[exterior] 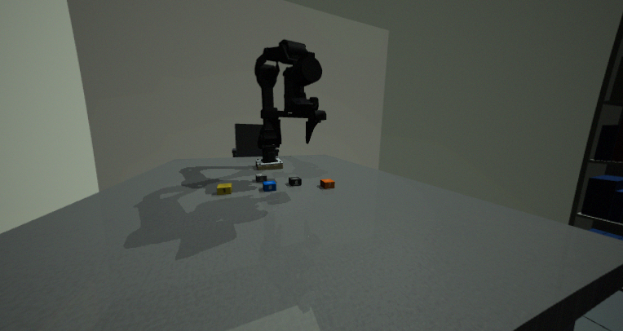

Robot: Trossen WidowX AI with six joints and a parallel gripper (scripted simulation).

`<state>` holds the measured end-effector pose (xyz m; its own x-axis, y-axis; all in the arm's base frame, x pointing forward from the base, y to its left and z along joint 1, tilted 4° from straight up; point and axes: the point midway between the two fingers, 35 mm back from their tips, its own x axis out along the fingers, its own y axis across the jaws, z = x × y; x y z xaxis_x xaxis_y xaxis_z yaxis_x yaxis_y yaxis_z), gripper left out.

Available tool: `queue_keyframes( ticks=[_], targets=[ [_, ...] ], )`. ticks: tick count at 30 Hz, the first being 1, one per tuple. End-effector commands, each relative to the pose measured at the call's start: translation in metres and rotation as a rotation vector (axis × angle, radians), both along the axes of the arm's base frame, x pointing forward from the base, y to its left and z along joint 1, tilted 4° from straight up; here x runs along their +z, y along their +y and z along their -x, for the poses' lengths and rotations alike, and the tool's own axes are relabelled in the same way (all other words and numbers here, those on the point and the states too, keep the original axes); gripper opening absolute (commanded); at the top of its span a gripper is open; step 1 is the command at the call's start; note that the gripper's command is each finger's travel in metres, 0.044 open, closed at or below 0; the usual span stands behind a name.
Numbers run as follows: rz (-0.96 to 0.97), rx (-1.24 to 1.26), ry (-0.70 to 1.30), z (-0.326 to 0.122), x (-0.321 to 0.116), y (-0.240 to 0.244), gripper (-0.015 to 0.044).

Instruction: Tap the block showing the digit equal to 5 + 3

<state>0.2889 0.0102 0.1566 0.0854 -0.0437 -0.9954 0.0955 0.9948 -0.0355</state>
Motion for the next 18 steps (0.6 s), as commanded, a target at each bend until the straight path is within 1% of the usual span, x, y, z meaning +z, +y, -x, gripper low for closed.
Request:
queue_keyframes(
  ticks=[1,18],
  targets=[
    [0.007,-0.010,-0.001,-0.0057,-0.0005,0.0050,0.0400],
    [0.007,-0.010,-0.001,-0.0073,-0.0002,0.0066,0.0400]
  ],
)
